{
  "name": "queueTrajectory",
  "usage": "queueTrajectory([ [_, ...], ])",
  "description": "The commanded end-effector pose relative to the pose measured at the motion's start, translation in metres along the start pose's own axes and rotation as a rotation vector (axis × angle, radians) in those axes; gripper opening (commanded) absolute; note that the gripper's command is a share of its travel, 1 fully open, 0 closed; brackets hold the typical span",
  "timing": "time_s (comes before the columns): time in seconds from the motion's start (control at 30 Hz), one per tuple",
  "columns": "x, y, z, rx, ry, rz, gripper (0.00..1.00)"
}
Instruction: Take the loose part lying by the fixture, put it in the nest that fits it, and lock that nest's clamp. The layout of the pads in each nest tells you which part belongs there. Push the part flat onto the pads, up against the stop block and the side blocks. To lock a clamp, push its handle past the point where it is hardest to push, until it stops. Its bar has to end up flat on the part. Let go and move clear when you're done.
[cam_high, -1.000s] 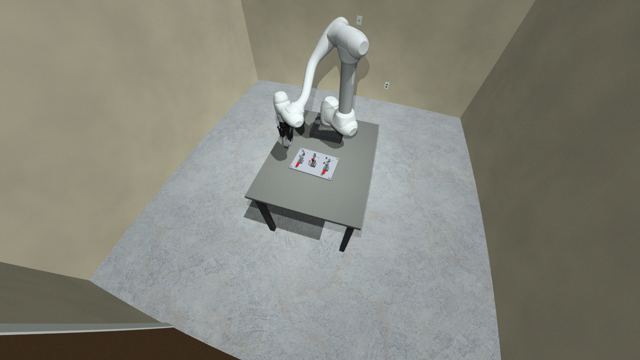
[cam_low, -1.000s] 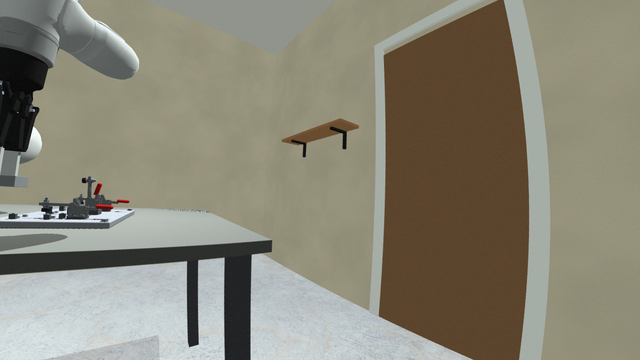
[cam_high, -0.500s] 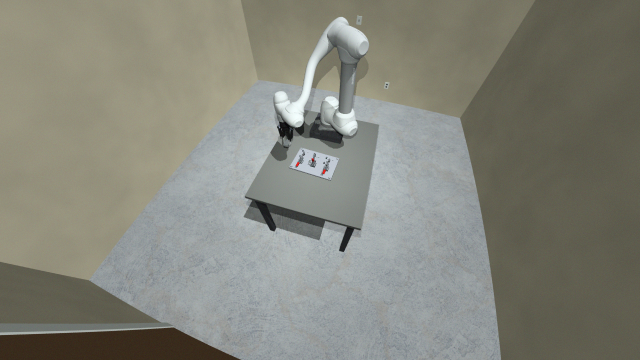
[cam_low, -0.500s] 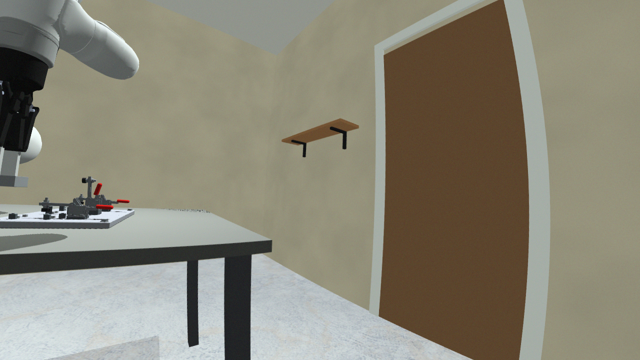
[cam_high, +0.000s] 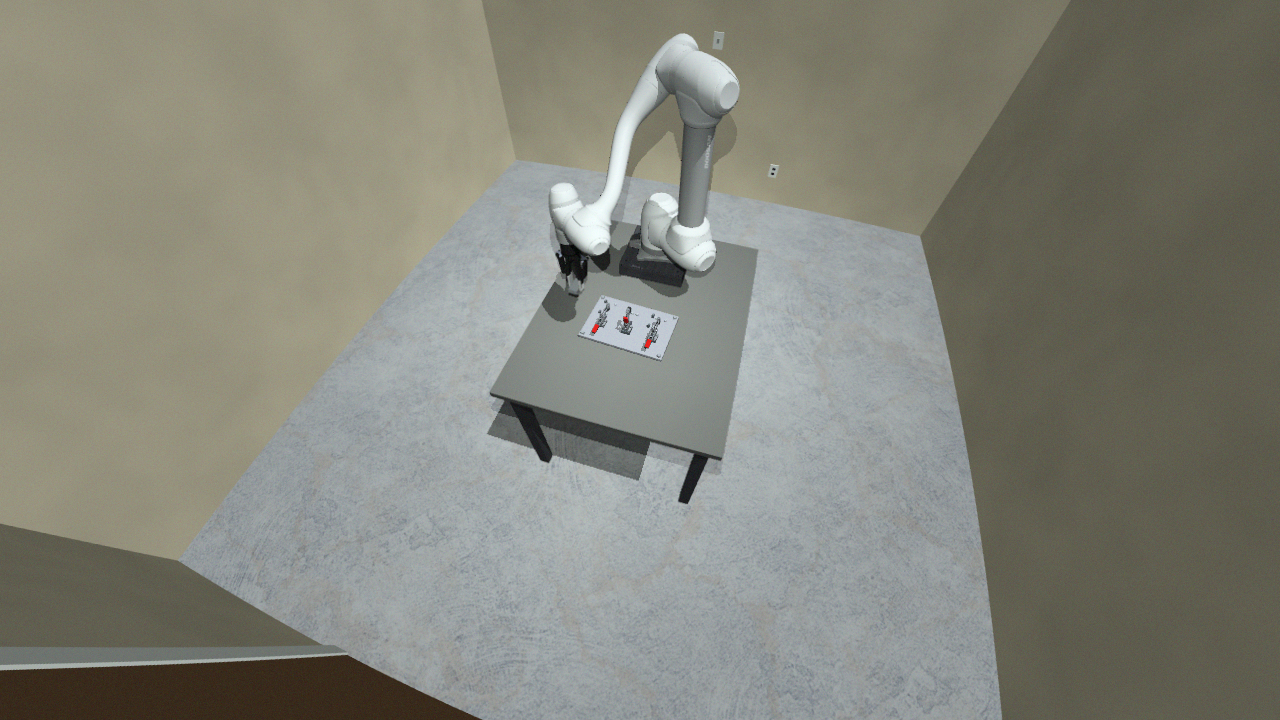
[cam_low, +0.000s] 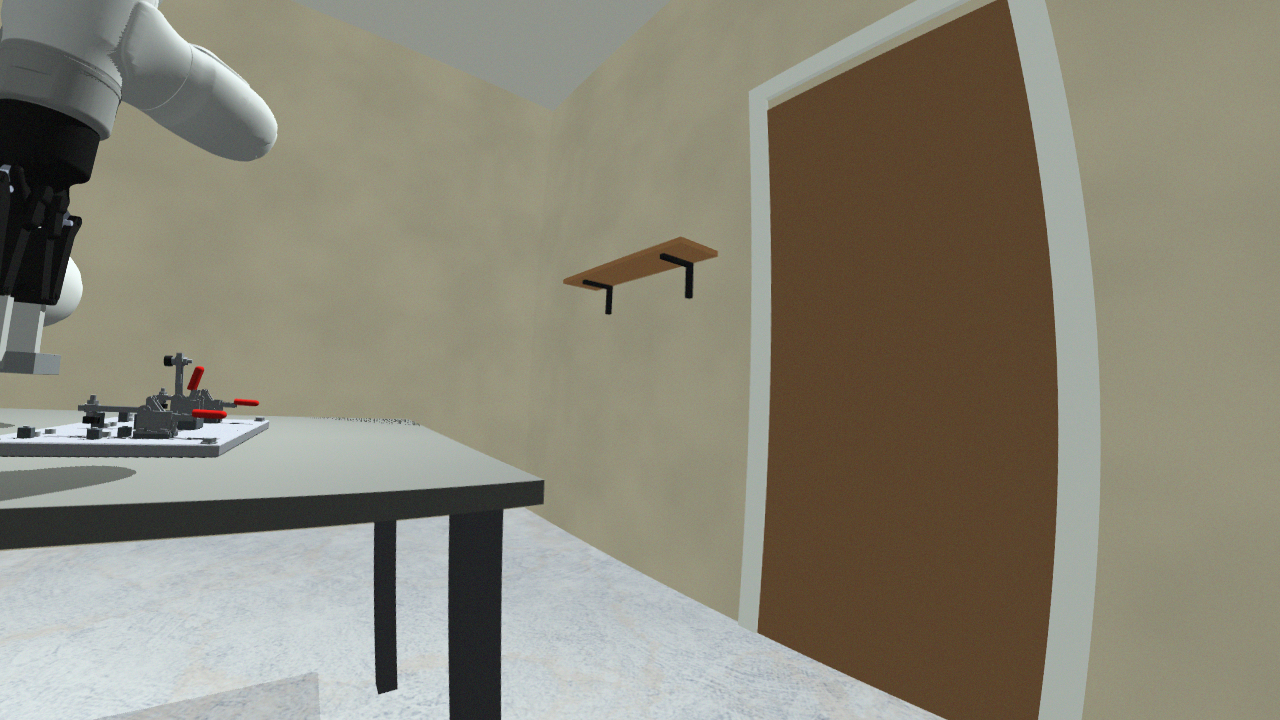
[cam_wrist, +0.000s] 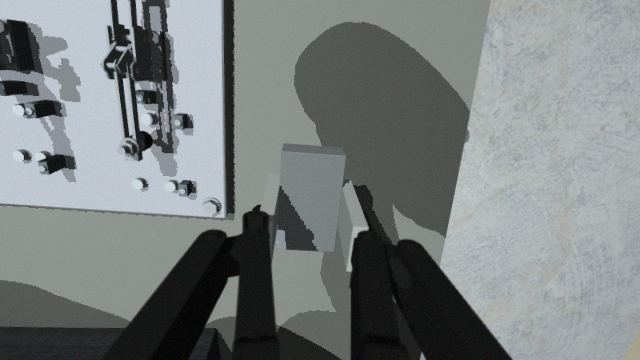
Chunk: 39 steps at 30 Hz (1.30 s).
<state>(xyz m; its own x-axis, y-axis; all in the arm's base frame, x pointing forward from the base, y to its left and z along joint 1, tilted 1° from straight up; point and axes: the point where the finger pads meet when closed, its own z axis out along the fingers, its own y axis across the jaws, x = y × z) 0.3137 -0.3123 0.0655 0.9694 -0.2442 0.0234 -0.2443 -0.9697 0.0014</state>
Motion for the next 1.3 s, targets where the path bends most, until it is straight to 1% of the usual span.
queueTrajectory([
  [0.0,0.0,-0.009,0.0,0.0,0.0,0.0,0.1],
  [0.07,0.0,-0.017,0.001,0.0,0.0,0.0,0.1],
  [0.13,0.0,-0.017,0.001,0.0,0.0,0.0,0.1],
  [0.2,0.0,-0.027,0.001,0.0,0.0,0.0,0.1],
  [0.37,0.0,-0.059,0.002,0.0,0.0,0.0,0.1],
  [0.63,0.001,-0.121,0.005,0.0,0.0,0.0,0.1],
  [0.7,0.001,-0.121,0.005,0.0,0.0,0.0,0.1],
  [1.07,0.002,-0.201,0.008,0.0,0.0,0.0,0.1],
  [1.2,0.002,-0.223,0.008,0.0,0.0,0.0,0.1],
  [1.27,0.002,-0.223,0.008,0.0,0.0,0.0,0.1],
])
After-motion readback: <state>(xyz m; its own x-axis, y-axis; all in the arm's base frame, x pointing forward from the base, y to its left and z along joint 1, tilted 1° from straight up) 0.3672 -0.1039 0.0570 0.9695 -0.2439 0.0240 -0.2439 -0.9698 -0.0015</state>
